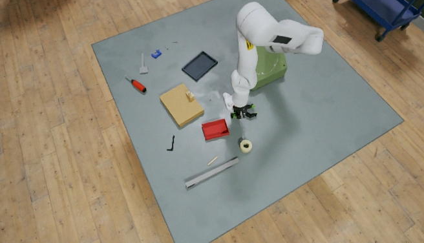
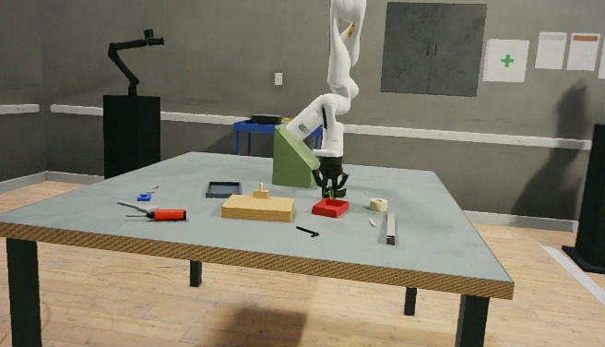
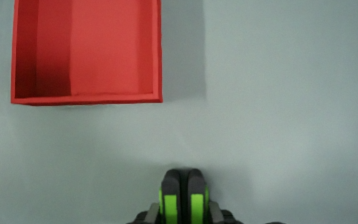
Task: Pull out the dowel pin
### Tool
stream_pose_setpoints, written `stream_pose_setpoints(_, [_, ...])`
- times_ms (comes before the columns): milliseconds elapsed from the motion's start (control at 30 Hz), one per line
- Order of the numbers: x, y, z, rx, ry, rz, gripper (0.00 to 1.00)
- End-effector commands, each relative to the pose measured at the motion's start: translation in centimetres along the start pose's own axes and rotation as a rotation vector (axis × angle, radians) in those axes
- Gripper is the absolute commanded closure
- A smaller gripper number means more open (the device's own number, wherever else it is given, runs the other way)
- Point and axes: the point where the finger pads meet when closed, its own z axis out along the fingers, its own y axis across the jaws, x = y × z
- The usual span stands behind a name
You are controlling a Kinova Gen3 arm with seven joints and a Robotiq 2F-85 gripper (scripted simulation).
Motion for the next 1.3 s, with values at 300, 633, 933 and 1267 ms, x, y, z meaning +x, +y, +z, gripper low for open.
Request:
stream_pose_setpoints(300, [0.0,0.0,-0.7,0.000,0.001,0.000,0.68])
stream_pose_setpoints(633, [0.0,0.0,-1.8,0.000,0.001,0.000,0.68])
stream_pose_setpoints(933, [0.0,0.0,-3.5,0.000,0.001,0.000,0.68])
stream_pose_setpoints(1267, [0.0,0.0,-5.1,0.000,0.001,0.000,0.68])
